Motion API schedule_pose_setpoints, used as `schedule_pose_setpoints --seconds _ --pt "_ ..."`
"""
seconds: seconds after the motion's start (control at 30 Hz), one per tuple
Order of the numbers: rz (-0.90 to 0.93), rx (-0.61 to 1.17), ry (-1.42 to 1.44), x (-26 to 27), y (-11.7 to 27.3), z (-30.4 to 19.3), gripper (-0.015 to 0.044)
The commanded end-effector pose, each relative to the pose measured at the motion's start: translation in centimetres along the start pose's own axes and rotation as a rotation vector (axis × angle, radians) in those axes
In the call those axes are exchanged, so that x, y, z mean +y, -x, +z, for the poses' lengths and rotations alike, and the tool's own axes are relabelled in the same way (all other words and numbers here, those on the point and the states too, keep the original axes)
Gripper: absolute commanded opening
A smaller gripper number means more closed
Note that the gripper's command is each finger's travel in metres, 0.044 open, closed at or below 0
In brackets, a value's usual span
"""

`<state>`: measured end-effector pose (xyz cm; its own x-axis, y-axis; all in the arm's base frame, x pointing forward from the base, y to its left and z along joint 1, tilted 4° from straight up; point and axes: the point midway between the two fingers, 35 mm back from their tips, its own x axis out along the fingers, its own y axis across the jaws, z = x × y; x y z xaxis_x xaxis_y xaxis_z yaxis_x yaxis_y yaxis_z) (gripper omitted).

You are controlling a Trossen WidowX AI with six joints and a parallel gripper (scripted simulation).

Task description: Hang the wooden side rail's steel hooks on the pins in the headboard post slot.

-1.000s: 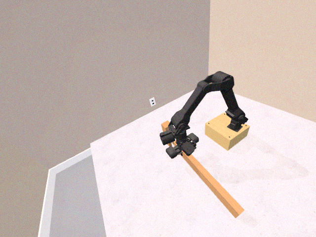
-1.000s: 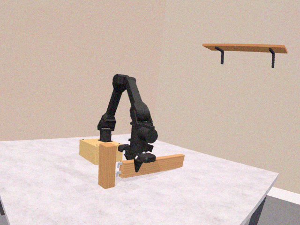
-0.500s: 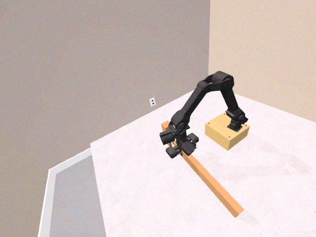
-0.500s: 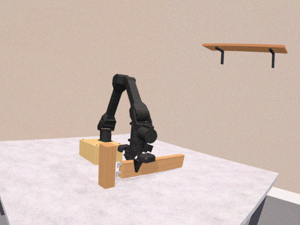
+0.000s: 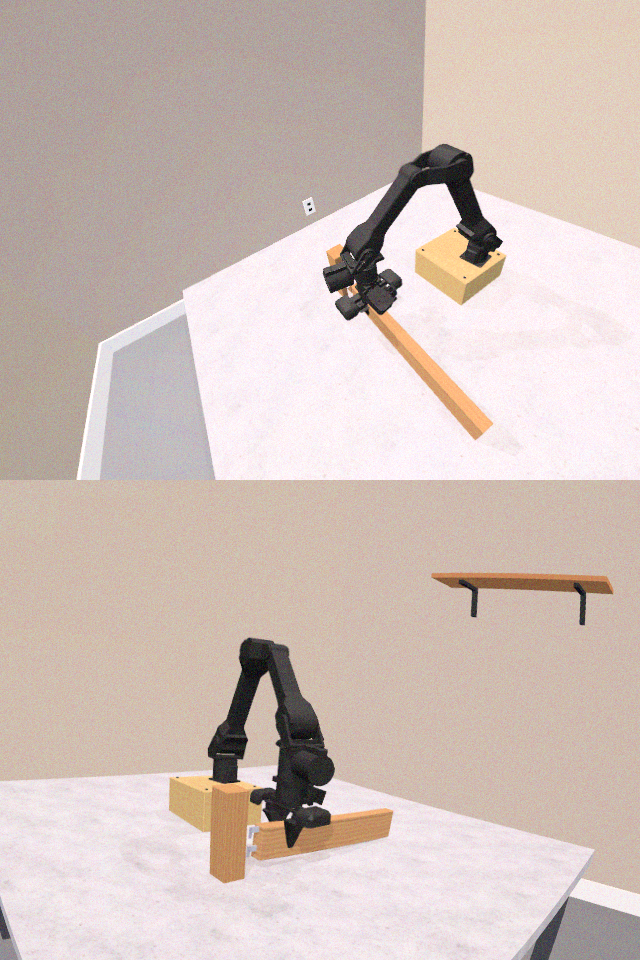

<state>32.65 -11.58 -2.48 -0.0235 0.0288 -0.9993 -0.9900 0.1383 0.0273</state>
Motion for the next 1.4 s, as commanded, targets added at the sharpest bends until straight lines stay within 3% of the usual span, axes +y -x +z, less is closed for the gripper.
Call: schedule_pose_setpoints --seconds 0.0,1.37 --pt "-0.005 0.005 0.005 -0.24 0.21 -0.17 0.0" --pt "-0.005 0.006 0.005 -0.18 0.17 -0.63 0.0"
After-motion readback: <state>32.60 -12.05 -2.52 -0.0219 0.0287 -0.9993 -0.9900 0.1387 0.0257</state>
